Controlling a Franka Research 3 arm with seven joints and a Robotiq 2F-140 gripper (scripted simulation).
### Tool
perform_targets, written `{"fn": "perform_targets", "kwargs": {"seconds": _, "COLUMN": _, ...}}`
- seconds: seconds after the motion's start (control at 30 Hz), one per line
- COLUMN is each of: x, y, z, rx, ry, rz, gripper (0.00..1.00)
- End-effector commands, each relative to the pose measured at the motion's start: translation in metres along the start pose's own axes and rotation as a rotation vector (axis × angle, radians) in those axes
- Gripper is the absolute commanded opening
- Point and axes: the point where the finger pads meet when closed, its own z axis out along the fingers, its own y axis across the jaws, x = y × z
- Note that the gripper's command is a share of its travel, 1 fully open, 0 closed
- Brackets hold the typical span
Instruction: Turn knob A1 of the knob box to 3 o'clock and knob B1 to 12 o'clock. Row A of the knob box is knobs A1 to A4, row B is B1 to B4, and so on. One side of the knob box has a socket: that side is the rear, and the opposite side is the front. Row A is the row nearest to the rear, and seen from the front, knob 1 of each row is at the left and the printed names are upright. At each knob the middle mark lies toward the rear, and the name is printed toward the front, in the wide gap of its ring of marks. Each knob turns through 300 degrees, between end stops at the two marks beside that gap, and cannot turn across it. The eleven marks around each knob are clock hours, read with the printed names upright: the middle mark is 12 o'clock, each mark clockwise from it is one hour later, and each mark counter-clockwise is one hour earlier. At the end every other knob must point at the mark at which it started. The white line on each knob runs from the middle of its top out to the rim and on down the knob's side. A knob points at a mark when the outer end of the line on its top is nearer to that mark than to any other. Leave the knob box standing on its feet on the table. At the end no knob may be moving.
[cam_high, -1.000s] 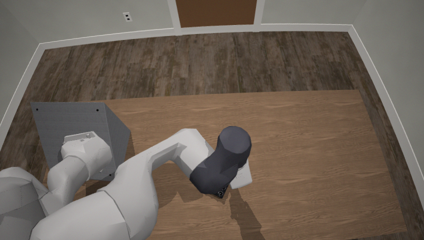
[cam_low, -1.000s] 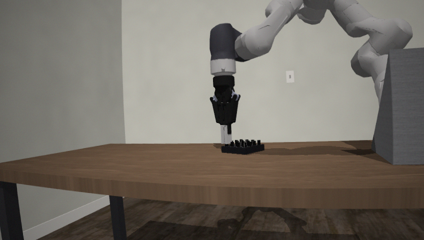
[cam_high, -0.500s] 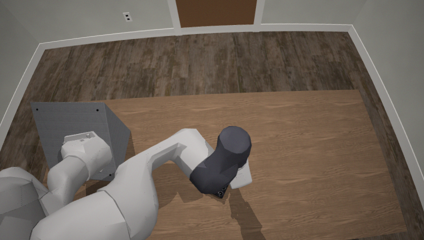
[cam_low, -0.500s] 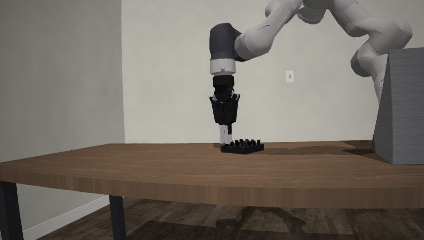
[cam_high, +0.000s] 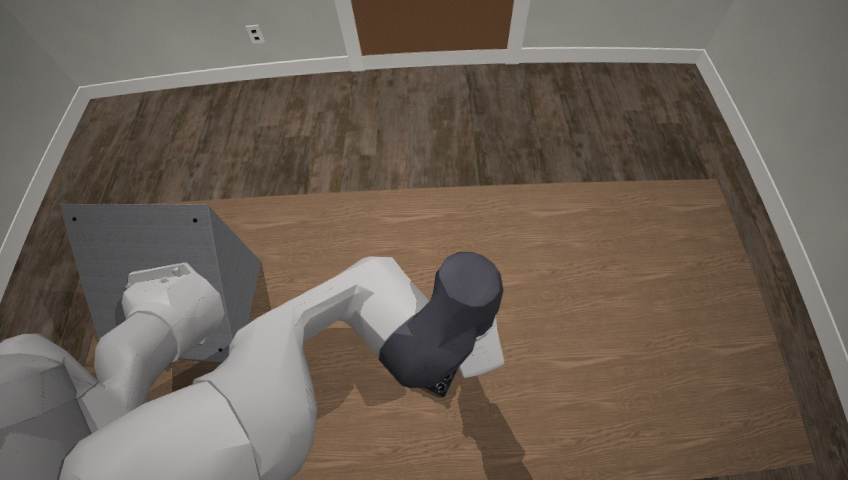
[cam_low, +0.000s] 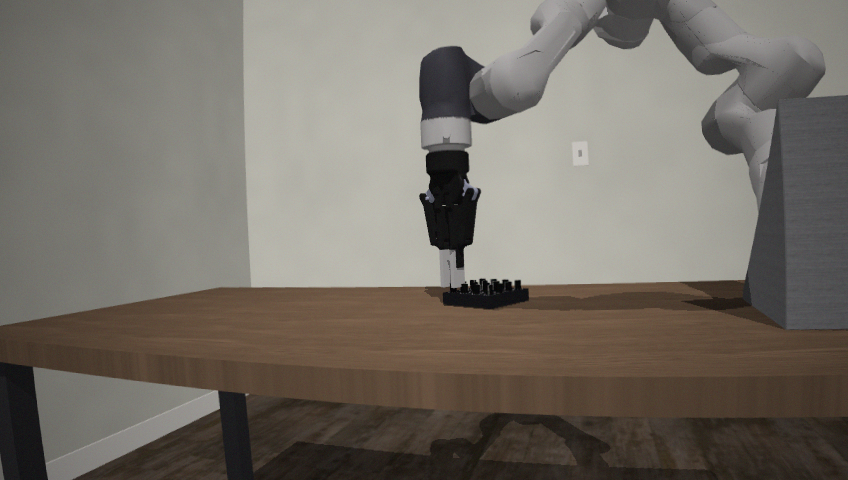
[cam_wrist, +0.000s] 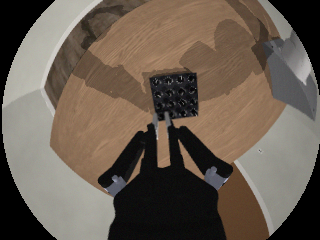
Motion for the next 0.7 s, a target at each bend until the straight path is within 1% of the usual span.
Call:
{"fn": "perform_targets", "kwargs": {"seconds": 0.0, "x": 0.000, "y": 0.000, "z": -0.005, "rx": -0.001, "ry": 0.000, "rz": 0.007, "gripper": 0.12}}
{"fn": "perform_targets", "kwargs": {"seconds": 0.37, "x": 0.000, "y": 0.000, "z": -0.033, "rx": -0.001, "ry": 0.000, "rz": 0.007, "gripper": 0.12}}
{"fn": "perform_targets", "kwargs": {"seconds": 0.67, "x": 0.000, "y": 0.000, "z": -0.036, "rx": -0.001, "ry": 0.000, "rz": 0.007, "gripper": 0.12}}
